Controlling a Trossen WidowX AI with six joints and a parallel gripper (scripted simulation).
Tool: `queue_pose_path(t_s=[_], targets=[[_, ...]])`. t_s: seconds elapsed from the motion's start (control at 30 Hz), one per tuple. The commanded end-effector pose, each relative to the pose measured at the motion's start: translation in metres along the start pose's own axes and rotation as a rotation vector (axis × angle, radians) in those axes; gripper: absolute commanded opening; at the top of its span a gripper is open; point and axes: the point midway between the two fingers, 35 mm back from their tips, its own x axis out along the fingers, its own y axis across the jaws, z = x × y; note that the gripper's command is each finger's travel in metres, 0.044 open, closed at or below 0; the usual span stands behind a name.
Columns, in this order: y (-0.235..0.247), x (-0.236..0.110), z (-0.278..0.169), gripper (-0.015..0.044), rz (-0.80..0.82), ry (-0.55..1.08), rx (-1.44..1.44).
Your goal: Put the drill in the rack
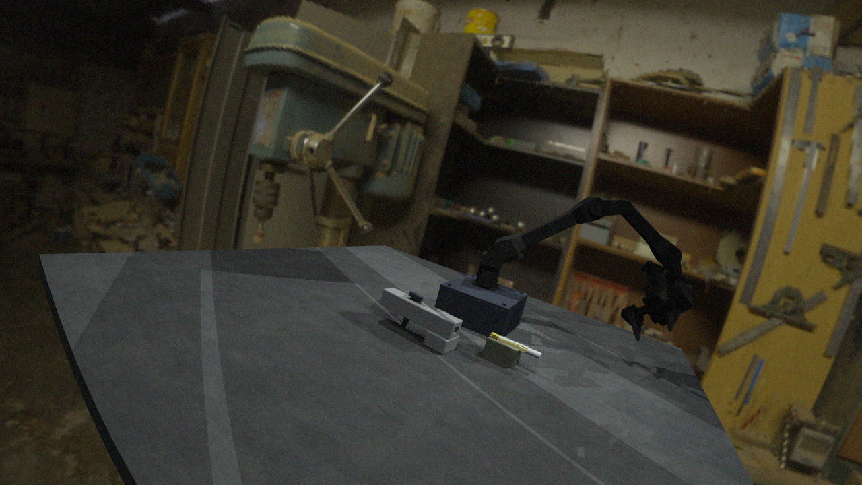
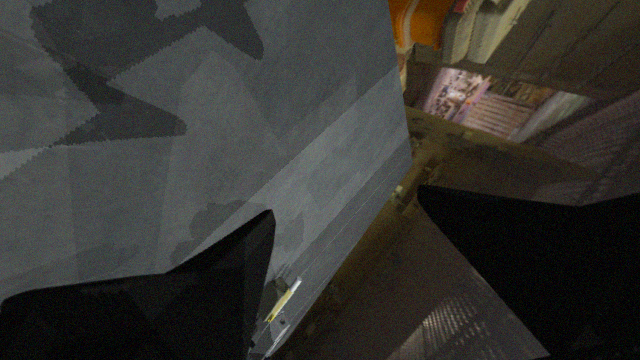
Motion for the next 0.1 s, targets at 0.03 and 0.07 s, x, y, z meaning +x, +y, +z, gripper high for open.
queue_pose_path(t_s=[0.03, 0.07], targets=[[0.027, -0.058, 0.046, 0.044, -0.196, -0.059, -0.065], [0.034, -0.07, 0.054, 0.044, -0.234, -0.073, -0.076]])
